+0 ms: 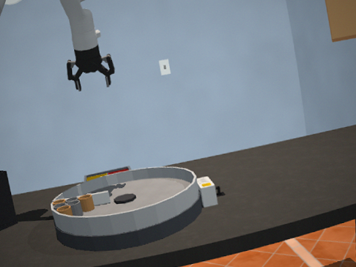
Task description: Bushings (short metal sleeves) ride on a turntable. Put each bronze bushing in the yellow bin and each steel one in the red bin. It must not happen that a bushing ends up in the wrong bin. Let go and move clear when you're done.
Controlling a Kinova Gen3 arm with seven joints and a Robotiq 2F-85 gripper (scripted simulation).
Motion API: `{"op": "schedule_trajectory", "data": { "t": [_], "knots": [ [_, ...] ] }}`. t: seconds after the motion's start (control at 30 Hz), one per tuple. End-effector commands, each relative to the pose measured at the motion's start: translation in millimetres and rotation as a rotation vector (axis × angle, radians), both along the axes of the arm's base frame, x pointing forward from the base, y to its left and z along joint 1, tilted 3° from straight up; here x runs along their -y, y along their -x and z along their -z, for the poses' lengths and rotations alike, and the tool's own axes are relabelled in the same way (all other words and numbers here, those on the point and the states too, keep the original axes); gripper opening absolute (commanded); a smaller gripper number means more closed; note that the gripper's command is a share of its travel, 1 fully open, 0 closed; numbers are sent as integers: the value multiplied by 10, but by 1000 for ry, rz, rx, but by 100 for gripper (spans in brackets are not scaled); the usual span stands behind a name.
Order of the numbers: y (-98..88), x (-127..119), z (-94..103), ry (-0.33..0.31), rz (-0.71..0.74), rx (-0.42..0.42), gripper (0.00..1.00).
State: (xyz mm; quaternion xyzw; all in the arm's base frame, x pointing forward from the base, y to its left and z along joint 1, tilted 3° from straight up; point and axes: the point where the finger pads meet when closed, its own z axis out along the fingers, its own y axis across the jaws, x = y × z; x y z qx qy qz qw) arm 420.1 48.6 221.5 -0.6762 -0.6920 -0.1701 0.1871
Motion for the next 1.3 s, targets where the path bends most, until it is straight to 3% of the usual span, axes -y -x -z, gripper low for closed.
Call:
{"op": "schedule_trajectory", "data": {
  "t": [0.0,0.07,0.1,0.2,0.37,1.27],
  "knots": [
    [10,-207,-155,126,-39,44,100],
    [10,-207,-155,126,-39,44,100],
    [10,-207,-155,183,-37,50,100],
    [10,-207,-155,183,-37,50,100],
    [10,-206,-155,466,-26,79,100],
    [9,-198,-153,466,-24,78,100]
  ]
}}
